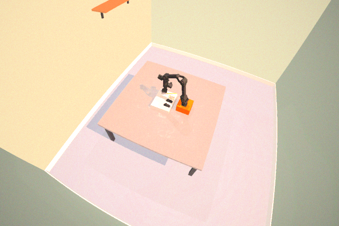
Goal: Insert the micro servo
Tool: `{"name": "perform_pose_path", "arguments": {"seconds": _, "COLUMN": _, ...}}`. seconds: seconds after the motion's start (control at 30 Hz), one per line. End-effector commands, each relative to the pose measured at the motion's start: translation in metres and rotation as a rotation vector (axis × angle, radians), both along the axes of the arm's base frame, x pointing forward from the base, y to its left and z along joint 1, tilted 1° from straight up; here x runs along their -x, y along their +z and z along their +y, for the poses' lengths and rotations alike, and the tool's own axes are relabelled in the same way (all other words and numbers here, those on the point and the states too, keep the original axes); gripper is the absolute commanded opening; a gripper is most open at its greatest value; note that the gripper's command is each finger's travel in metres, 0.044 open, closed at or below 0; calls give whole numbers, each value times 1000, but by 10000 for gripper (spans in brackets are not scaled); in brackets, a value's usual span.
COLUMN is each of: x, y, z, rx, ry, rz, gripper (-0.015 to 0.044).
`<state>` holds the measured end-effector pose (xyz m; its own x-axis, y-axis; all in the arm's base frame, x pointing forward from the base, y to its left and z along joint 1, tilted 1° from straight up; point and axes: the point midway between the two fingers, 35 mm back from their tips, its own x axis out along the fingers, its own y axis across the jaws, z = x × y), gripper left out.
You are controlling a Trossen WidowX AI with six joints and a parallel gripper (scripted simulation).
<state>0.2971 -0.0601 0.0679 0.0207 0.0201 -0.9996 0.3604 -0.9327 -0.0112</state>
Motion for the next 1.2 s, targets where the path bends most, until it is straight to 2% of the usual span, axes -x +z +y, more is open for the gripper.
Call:
{"name": "perform_pose_path", "arguments": {"seconds": 0.0, "x": 0, "y": 0, "z": 0, "rx": -2, "ry": -153, "rz": 3, "gripper": 0}}
{"name": "perform_pose_path", "arguments": {"seconds": 0.17, "x": 0, "y": 0, "z": 0, "rx": -5, "ry": -300, "rz": 6, "gripper": 0}}
{"name": "perform_pose_path", "arguments": {"seconds": 0.47, "x": 4, "y": 0, "z": -1, "rx": -5, "ry": -306, "rz": 7, "gripper": 0}}
{"name": "perform_pose_path", "arguments": {"seconds": 1.17, "x": 95, "y": -2, "z": -7, "rx": -3, "ry": -306, "rz": 13, "gripper": 0}}
